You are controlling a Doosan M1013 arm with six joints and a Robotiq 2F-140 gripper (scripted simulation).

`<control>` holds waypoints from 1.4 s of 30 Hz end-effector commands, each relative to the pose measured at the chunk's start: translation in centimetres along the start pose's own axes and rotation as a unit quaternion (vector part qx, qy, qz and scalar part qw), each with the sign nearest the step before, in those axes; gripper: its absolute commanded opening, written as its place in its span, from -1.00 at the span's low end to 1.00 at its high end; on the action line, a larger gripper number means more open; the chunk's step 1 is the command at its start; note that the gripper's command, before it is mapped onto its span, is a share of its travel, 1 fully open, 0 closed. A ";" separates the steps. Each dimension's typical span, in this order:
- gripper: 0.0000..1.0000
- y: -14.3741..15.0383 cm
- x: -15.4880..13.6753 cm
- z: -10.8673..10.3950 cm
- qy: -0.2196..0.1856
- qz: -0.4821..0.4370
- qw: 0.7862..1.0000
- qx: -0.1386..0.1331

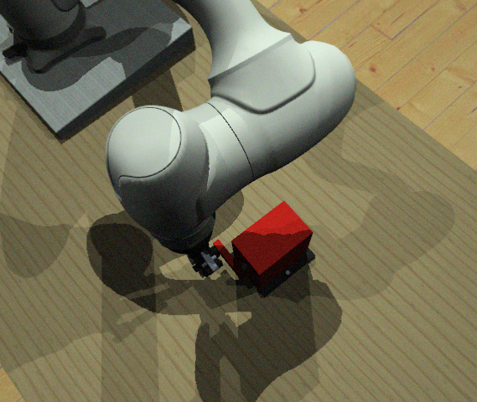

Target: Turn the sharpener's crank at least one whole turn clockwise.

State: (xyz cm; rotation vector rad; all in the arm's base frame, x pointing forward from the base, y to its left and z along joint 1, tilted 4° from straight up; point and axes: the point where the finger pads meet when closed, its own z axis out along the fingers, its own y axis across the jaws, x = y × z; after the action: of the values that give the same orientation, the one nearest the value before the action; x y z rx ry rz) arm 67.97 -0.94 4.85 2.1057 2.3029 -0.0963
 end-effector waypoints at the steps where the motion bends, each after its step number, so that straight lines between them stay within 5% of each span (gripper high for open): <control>1: -1.00 0.0 0.0 -0.5 0.000 0.000 1.000 0.000; 19: -1.00 1.6 0.0 -3.8 0.000 0.000 1.000 0.000; 42: -1.00 4.2 0.0 -5.1 0.000 0.000 1.000 0.000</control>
State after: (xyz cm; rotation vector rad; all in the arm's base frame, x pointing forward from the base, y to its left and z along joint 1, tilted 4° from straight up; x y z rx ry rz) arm 72.14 -0.28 9.79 2.1057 2.3028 -0.0962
